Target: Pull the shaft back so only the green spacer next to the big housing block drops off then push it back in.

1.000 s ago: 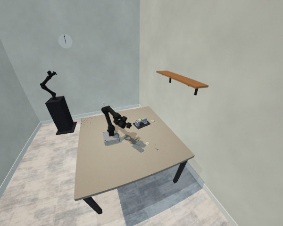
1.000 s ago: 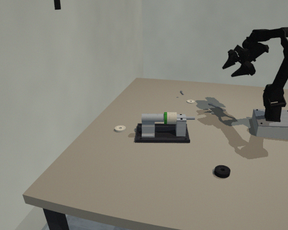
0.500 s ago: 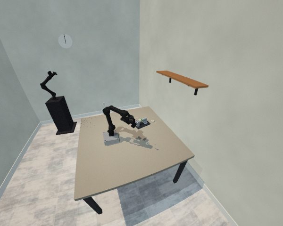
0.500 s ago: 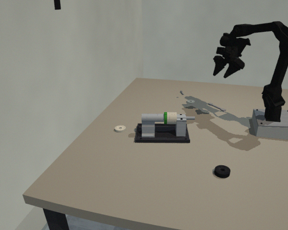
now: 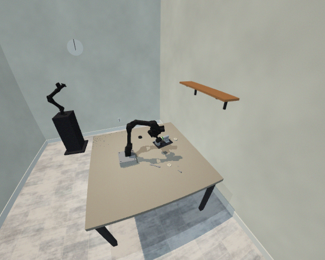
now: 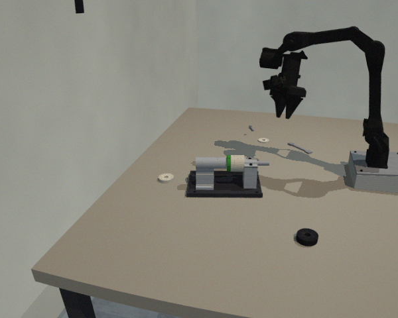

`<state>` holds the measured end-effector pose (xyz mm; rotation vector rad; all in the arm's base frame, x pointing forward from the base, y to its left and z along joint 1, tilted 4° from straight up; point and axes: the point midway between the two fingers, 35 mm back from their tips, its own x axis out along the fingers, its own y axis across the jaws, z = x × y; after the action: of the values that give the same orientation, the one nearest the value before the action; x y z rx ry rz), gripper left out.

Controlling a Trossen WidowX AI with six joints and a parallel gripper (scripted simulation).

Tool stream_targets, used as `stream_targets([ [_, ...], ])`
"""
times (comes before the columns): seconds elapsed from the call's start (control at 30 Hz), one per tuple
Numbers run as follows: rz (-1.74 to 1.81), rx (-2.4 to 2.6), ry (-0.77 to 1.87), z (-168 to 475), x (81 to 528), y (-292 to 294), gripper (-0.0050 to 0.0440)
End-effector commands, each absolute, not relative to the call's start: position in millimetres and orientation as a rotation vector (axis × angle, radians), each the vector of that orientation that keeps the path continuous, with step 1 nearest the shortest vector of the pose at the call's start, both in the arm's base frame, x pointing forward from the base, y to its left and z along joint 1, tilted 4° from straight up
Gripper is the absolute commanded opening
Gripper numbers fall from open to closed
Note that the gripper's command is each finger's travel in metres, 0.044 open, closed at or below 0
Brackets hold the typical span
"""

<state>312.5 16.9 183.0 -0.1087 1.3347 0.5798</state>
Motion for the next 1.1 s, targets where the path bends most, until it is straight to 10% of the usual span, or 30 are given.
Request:
stream_targets([
  [0.0,0.482,-0.151,1.439,176,331,56,0.0440],
  [0.37,0.235,-0.245,1.495,161,350,152,0.0440],
  [1.07,0.232,-0.246,1.495,161,350,153,0.0440],
])
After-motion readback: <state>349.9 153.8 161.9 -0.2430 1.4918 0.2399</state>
